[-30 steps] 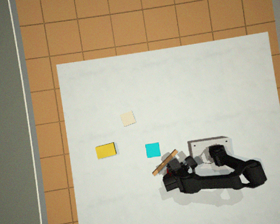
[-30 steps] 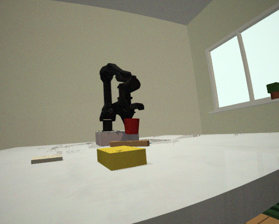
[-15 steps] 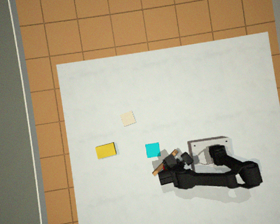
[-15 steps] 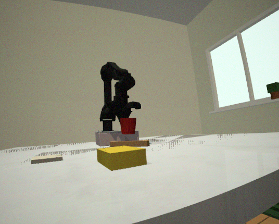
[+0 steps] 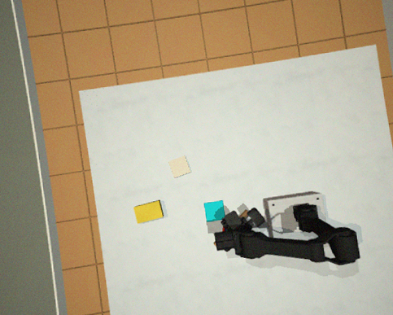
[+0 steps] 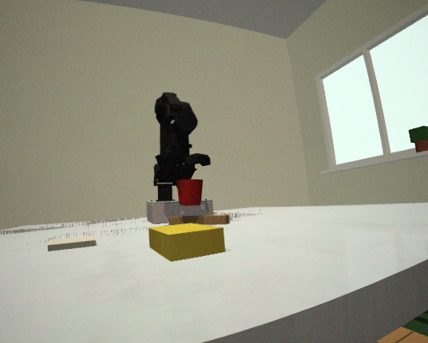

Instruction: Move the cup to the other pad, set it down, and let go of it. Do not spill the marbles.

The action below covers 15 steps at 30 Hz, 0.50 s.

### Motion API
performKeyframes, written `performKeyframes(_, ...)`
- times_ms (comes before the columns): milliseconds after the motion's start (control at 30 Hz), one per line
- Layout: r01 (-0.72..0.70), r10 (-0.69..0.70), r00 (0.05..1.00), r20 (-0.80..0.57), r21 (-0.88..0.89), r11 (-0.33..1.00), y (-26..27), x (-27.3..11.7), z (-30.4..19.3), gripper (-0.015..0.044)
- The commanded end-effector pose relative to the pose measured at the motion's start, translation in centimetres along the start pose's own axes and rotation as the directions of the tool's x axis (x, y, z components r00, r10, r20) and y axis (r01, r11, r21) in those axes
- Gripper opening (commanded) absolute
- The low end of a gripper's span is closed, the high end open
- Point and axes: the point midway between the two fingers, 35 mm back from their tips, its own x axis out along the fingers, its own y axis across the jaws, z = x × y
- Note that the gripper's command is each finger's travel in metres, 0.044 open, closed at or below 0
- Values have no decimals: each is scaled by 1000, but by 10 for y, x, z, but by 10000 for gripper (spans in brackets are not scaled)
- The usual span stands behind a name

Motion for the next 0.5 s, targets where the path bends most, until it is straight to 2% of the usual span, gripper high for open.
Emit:
performKeyframes(0, 3, -3, 1000, -8, -4, 1000, 2, 1, 10, 0)
performKeyframes(467, 3, -3, 1000, -4, -4, 1000, 6, 0, 46, 0)
